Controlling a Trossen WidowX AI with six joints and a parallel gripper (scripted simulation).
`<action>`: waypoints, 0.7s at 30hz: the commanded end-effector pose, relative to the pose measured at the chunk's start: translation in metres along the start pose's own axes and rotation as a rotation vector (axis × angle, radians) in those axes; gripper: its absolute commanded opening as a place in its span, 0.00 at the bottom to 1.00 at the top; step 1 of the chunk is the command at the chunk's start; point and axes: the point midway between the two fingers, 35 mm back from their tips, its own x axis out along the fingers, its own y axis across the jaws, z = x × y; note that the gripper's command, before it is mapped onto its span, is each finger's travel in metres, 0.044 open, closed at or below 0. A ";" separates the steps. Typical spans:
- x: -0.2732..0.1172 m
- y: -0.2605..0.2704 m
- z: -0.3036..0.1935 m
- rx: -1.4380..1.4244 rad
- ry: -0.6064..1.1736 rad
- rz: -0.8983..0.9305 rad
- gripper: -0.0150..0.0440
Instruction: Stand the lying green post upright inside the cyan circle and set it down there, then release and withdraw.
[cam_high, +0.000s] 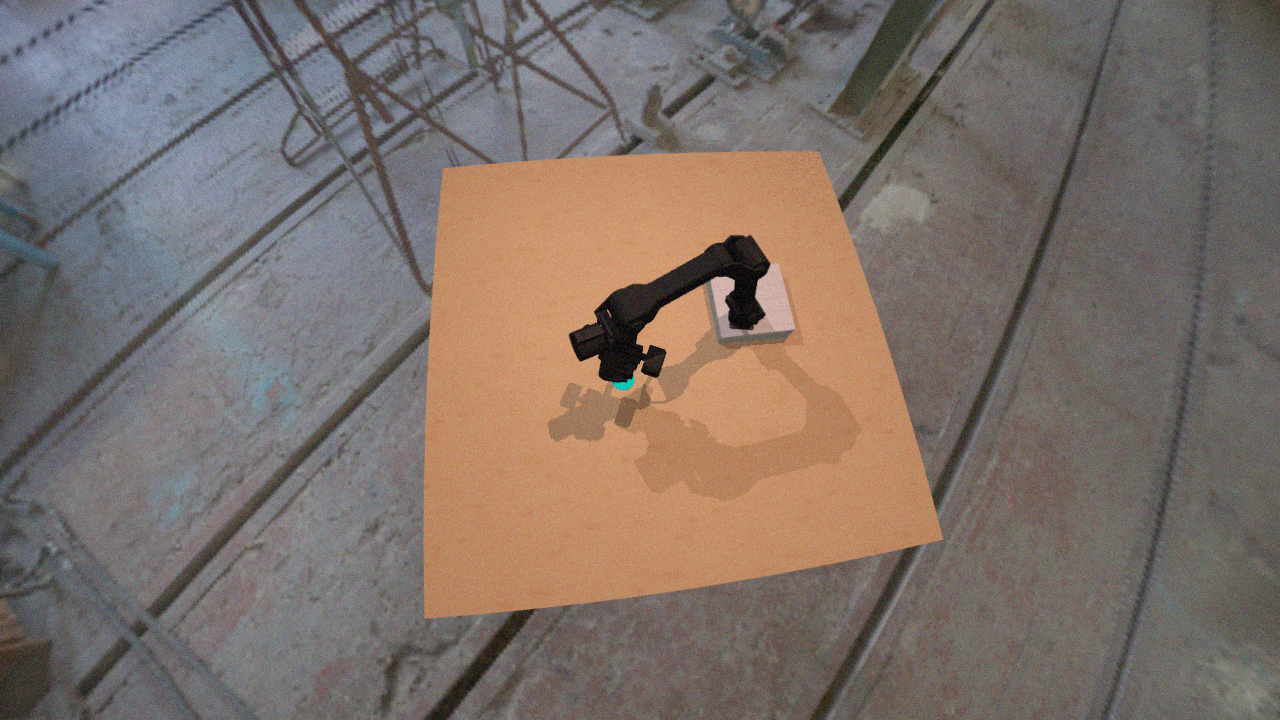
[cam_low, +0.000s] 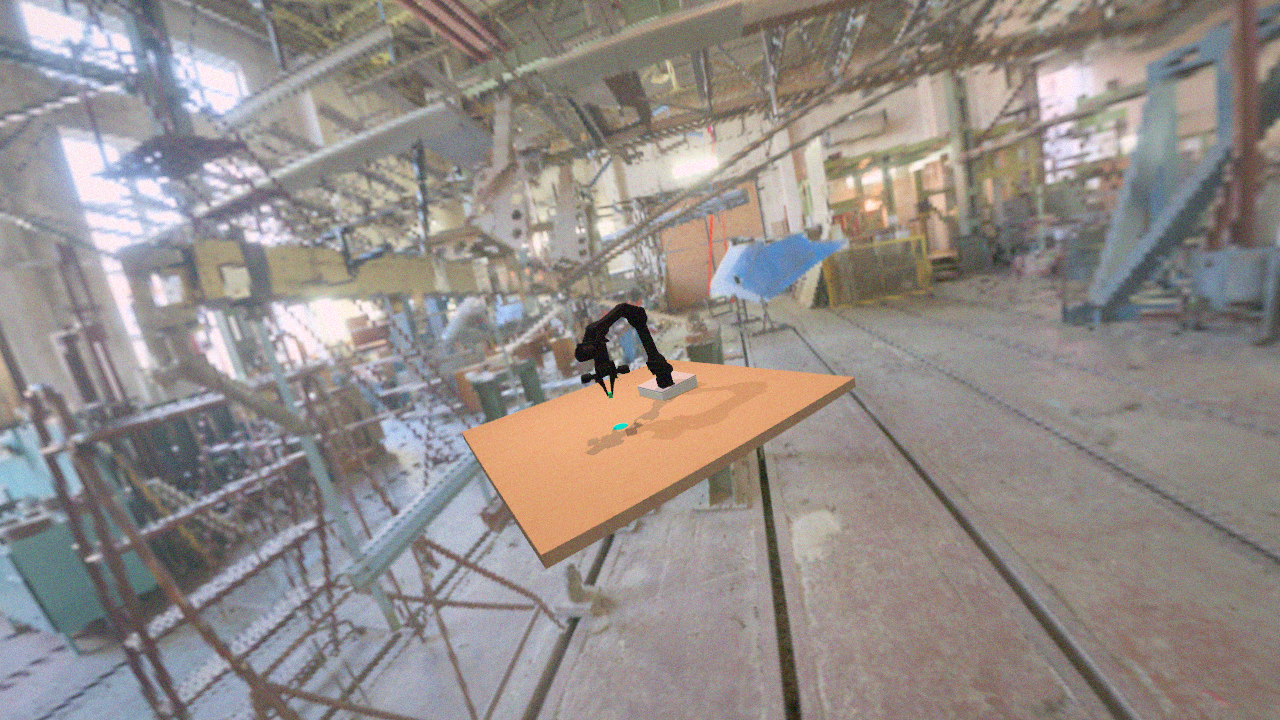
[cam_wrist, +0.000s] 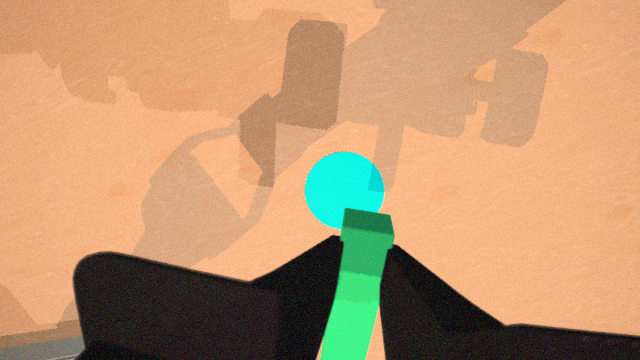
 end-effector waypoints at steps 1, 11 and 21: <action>0.005 -0.001 0.001 0.023 -0.025 0.006 0.29; 0.012 -0.008 0.007 0.061 -0.096 0.003 0.29; 0.019 -0.014 0.012 0.095 -0.167 0.001 0.29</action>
